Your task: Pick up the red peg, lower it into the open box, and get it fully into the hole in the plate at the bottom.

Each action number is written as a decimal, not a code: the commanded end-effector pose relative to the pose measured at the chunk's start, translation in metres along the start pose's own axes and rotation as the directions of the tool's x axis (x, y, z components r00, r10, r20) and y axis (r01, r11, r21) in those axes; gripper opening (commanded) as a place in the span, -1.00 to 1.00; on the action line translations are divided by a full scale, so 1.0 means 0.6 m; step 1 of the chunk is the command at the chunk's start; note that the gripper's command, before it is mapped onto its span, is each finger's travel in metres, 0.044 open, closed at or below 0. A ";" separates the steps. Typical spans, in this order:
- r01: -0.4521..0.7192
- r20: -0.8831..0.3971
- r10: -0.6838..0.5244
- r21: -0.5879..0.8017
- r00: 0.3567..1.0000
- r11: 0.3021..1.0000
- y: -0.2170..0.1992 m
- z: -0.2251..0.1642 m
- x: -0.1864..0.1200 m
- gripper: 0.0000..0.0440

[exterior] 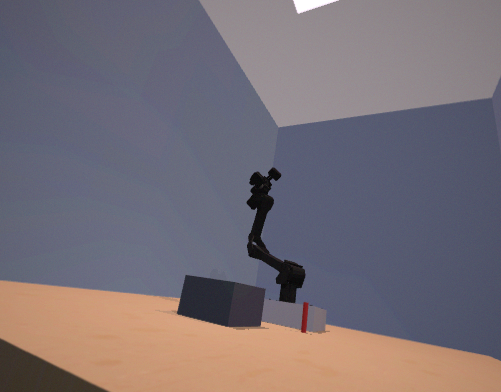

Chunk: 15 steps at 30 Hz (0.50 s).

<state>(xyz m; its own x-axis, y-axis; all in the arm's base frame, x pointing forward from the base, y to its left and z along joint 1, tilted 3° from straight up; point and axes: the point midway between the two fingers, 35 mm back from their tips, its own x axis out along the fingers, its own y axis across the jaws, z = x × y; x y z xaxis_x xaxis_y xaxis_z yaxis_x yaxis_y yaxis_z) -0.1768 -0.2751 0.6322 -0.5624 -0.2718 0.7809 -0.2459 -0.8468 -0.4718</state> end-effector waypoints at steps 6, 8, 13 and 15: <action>0.170 0.096 -0.169 -0.006 0.981 0.985 -0.123 0.015 -0.021 1.00; 0.235 0.119 -0.234 0.004 0.965 0.972 -0.167 0.018 -0.033 1.00; 0.391 0.170 -0.391 0.036 0.905 0.920 -0.271 0.023 -0.070 1.00; 0.450 0.189 -0.451 0.048 0.872 0.892 -0.310 0.025 -0.089 1.00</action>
<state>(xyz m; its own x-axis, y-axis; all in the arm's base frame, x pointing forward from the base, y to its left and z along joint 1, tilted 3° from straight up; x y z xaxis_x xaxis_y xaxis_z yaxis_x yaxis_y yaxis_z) -0.1064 -0.1380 0.6811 -0.2969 -0.0035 0.9549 -0.4067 -0.9043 -0.1298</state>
